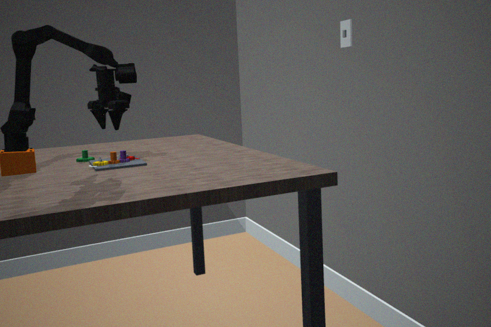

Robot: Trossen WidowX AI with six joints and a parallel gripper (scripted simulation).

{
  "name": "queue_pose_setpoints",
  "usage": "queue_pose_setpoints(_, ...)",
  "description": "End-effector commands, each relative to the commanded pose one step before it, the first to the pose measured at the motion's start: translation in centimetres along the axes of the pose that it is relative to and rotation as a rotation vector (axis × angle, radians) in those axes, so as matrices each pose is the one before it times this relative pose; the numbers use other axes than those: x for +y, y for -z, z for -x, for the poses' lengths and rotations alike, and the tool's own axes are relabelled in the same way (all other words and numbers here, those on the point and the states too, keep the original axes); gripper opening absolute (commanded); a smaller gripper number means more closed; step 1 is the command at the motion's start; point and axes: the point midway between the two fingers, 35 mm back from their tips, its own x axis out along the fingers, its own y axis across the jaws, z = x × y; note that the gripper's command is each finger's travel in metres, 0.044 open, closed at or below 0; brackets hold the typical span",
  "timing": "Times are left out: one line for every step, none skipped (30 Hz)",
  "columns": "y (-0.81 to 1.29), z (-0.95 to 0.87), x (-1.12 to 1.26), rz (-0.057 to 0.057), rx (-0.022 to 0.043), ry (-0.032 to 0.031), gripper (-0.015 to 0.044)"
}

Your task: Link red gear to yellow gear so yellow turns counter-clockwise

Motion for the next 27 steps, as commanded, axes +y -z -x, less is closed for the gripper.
queue_pose_setpoints(-0.043, 0.047, 0.114, 0.0025, 0.00087, -0.00077, 0.044)
queue_pose_setpoints(-0.198, 0.018, 0.274, 0.0021, 0.00125, 0.00022, 0.044)
queue_pose_setpoints(-0.324, 0.032, 0.461, 0.0036, 0.00204, 0.00044, 0.044)
queue_pose_setpoints(-0.441, 0.048, 0.653, 0.005, 0.00277, 0.00075, 0.044)
queue_pose_setpoints(-0.546, 0.067, 0.852, 0.0065, 0.00342, 0.00119, 0.044)
queue_pose_setpoints(-0.635, 0.089, 1.06, 0.0079, 0.00393, 0.0018, 0.044)
queue_pose_setpoints(-0.664, 0.11, 1.202, 0.0089, 0.00404, 0.00242, 0.044)
queue_pose_setpoints(-0.621, 0.121, 1.226, 0.0089, 0.00366, 0.00284, 0.044)
queue_pose_setpoints(-0.573, 0.132, 1.241, 0.0089, 0.00323, 0.00322, 0.044)
queue_pose_setpoints(-0.532, 0.148, 1.251, 0.0075, 0.00221, 0.00295, 0.044)
queue_pose_setpoints(-0.506, 0.176, 1.227, 0.0013, -0.00055, 0.00043, 0.044)
queue_pose_setpoints(-0.466, 0.193, 1.217, -0.0029, -0.00218, -0.00147, 0.044)
queue_pose_setpoints(-0.411, 0.195, 1.235, -0.0033, -0.00228, -0.00177, 0.044)
queue_pose_setpoints(-0.353, 0.196, 1.253, -0.0033, -0.00223, -0.0019, 0.044)
queue_pose_setpoints(-0.294, 0.197, 1.269, -0.0033, -0.00217, -0.00202, 0.044)
queue_pose_setpoints(-0.235, 0.198, 1.282, -0.0033, -0.0021, -0.00215, 0.044)
queue_pose_setpoints(-0.182, 0.209, 1.356, -0.0034, -0.00213, -0.00239, 0.044)
queue_pose_setpoints(-0.118, 0.216, 1.407, -0.0036, -0.0021, -0.0026, 0.044)
queue_pose_setpoints(-0.047, 0.217, 1.411, -0.0036, -0.002, -0.00274, 0.044)
queue_pose_setpoints(0.024, 0.218, 1.412, -0.0036, -0.00189, -0.00288, 0.044)
queue_pose_setpoints(0.096, 0.219, 1.41, -0.0036, -0.00177, -0.003, 0.044)
queue_pose_setpoints(0.167, 0.22, 1.403, -0.0036, -0.00164, -0.00313, 0.044)
queue_pose_setpoints(0.238, 0.221, 1.394, -0.0036, -0.0015, -0.00325, 0.044)
queue_pose_setpoints(0.308, 0.222, 1.38, -0.0036, -0.00135, -0.00336, 0.044)
queue_pose_setpoints(0.375, 0.222, 1.355, -0.0036, -0.00119, -0.00344, 0.044)
queue_pose_setpoints(0.446, 0.225, 1.344, -0.0036, -0.00104, -0.00357, 0.044)
queue_pose_setpoints(0.513, 0.226, 1.32, -0.0036, -0.00088, -0.00366, 0.044)
